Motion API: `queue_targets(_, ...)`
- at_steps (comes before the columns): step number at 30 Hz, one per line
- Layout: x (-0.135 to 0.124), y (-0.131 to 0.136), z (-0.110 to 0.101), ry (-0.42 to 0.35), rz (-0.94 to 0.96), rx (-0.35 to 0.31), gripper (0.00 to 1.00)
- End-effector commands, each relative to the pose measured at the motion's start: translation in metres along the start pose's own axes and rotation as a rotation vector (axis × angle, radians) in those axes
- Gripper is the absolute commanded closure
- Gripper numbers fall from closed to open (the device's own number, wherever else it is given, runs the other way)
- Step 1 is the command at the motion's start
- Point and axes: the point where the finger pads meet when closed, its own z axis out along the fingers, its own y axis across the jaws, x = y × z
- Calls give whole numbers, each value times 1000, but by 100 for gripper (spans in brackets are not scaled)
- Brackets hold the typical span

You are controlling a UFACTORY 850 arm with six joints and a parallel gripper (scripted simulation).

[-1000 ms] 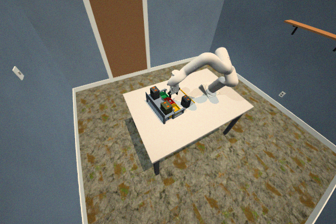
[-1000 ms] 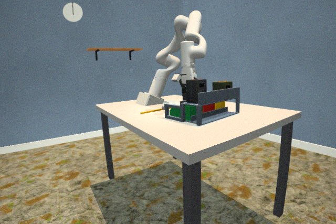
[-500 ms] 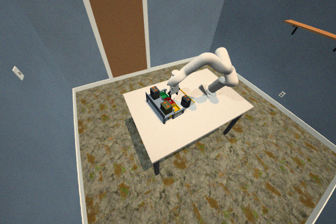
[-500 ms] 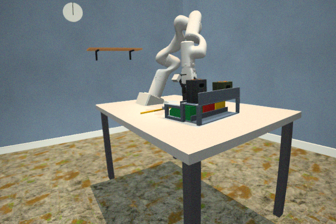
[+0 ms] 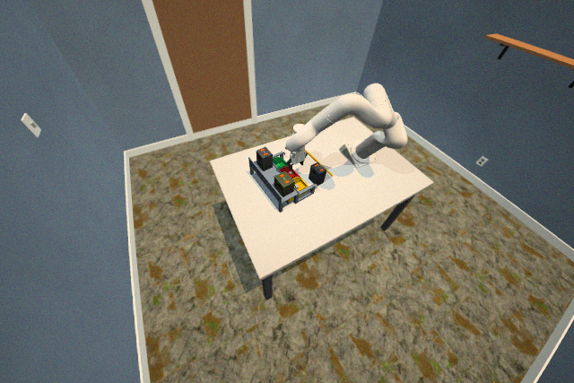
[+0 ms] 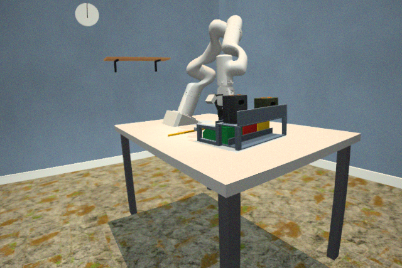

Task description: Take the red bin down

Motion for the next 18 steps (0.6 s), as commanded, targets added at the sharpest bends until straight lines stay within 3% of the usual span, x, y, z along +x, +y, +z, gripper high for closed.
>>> queue_targets(1,0,0,8,1,0,2,0)
queue_targets(5,1,1,44,1,0,2,0)
queue_targets(18,1,1,44,1,0,2,0)
